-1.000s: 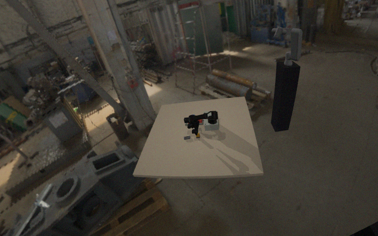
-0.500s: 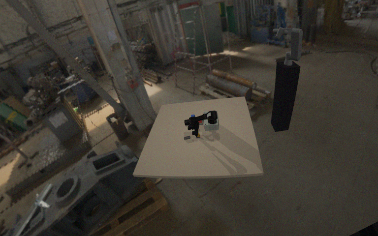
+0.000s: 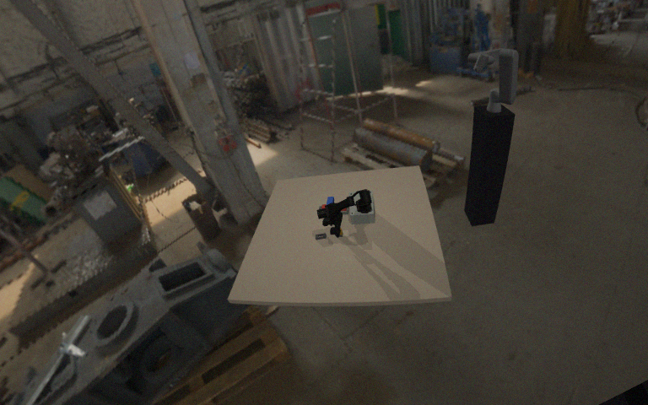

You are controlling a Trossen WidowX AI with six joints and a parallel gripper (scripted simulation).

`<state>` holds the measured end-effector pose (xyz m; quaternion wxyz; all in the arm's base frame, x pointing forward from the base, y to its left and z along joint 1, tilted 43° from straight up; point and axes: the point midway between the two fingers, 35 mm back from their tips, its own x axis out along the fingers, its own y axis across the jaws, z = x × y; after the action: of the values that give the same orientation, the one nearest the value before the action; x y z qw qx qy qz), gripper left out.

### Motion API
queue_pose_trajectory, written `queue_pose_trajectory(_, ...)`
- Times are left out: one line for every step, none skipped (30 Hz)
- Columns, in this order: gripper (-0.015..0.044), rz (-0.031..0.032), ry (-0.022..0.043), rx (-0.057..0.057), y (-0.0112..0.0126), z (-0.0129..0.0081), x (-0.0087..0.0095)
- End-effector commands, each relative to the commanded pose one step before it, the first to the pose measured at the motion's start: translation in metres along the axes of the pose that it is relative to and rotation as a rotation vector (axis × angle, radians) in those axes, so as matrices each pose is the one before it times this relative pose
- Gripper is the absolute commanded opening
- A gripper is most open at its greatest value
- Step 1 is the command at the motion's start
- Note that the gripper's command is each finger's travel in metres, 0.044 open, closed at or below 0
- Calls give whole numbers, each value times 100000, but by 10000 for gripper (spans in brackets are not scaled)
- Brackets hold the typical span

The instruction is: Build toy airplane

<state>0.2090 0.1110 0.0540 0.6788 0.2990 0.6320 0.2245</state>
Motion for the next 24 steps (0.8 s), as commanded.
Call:
queue_pose_trajectory(440, -442, 783, 942, -188, -259, 807)
queue_pose_trajectory(440, 44, 2, 5, 10, -18, 120)
queue_pose_trajectory(440, 27, 1, 3, 6, -11, 72)
queue_pose_trajectory(440, 9, 0, 1, 2, -4, 24)
queue_pose_trajectory(414, 0, 0, 0, 0, 0, 0)
queue_pose_trajectory(387, 0, 0, 0, 0, 0, 0)
queue_pose_trajectory(361, 0, 0, 0, 0, 0, 0)
queue_pose_trajectory(335, 0, 0, 0, 0, 0, 0)
queue_pose_trajectory(309, 0, 0, 0, 0, 0, 0)
queue_pose_trajectory(282, 0, 0, 0, 0, 0, 0)
queue_pose_trajectory(256, 0, 0, 0, 0, 0, 0)
queue_pose_trajectory(230, 0, 0, 0, 0, 0, 0)
queue_pose_trajectory(204, 0, 0, 0, 0, 0, 0)
queue_pose_trajectory(177, 0, 0, 0, 0, 0, 0)
queue_pose_trajectory(151, 0, 0, 0, 0, 0, 0)
queue_pose_trajectory(125, 0, 0, 0, 0, 0, 0)
queue_pose_trajectory(99, 0, 0, 0, 0, 0, 0)
queue_pose_trajectory(72, 0, 0, 0, 0, 0, 0)
queue_pose_trajectory(66, 0, 0, 0, 0, 0, 0)
queue_pose_trajectory(59, 0, 0, 0, 0, 0, 0)
queue_pose_trajectory(53, 0, 0, 0, 0, 0, 0)
queue_pose_trajectory(46, 0, 0, 0, 0, 0, 0)
queue_pose_trajectory(39, 0, 0, 0, 0, 0, 0)
queue_pose_trajectory(32, 0, 0, 0, 0, 0, 0)
